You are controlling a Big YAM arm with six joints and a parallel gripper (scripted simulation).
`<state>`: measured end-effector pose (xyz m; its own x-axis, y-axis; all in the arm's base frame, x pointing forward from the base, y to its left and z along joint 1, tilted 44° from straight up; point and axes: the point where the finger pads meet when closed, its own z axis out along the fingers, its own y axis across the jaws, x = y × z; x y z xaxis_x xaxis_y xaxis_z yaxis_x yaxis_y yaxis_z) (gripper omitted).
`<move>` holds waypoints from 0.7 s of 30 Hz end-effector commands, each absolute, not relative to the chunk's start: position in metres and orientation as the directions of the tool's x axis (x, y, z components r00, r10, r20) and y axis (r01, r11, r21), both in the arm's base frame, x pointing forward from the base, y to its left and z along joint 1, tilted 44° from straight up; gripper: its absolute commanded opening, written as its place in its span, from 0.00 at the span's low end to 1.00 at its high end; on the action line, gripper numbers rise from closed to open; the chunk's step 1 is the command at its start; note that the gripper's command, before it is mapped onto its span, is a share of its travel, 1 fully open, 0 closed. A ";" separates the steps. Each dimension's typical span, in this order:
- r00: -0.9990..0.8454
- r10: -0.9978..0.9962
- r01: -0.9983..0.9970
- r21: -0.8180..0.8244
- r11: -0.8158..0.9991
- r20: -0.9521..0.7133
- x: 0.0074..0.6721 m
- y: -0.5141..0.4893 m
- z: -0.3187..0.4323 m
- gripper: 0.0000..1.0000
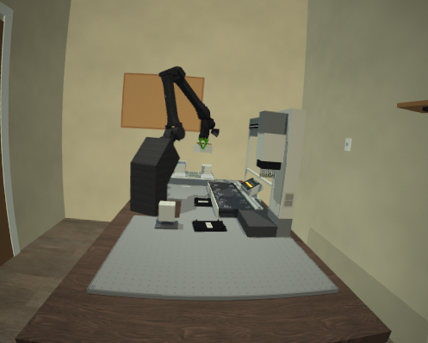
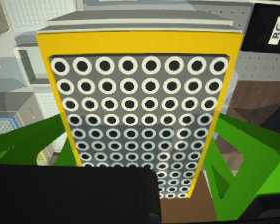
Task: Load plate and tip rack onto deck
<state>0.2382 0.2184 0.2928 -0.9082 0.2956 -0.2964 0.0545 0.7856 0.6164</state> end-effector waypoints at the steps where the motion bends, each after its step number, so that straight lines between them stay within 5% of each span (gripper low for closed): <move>1: -0.888 0.306 0.022 0.632 0.775 -0.344 0.239 0.202 0.301 0.00; 21: -0.894 0.300 0.033 0.618 0.785 -0.333 0.232 0.132 0.240 0.00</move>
<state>0.2338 0.1451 0.2389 -0.9037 0.3185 -0.2862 0.0700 0.7693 0.6350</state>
